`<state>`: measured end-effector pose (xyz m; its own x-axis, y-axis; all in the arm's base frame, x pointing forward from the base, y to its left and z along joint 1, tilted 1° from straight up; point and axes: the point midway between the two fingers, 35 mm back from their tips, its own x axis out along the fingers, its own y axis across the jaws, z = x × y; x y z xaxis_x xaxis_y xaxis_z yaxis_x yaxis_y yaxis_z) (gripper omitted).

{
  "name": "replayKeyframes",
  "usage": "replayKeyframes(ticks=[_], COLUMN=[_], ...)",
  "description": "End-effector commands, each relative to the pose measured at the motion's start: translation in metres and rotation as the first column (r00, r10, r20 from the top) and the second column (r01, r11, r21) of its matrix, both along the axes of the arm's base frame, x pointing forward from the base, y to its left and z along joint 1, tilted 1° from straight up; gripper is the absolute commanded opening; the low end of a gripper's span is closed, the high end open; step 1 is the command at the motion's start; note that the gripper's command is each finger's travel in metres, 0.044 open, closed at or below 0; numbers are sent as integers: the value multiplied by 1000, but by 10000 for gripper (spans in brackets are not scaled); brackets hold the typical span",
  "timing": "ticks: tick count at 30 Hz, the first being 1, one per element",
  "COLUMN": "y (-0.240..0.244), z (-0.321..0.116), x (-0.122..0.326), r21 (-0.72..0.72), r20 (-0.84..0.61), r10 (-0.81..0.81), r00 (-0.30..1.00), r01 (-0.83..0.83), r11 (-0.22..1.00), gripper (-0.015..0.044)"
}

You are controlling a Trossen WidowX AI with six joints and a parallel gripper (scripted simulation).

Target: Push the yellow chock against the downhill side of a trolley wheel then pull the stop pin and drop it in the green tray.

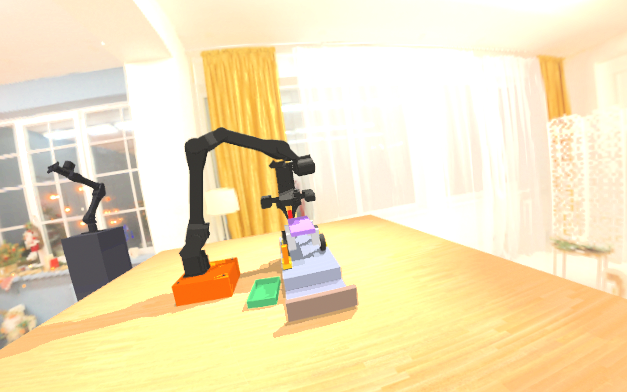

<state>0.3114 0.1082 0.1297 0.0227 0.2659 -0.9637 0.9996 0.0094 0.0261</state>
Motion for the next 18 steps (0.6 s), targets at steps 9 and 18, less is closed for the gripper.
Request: replayKeyframes(ticks=[9, 18], y=[0, 1], z=[11, 18], x=[0, 0], r21=[7, 7], r20=[4, 4], r10=[4, 4], r00=[1000, 1000], r01=[-4, -4], r11=[1000, 1000], gripper=[0, 0])
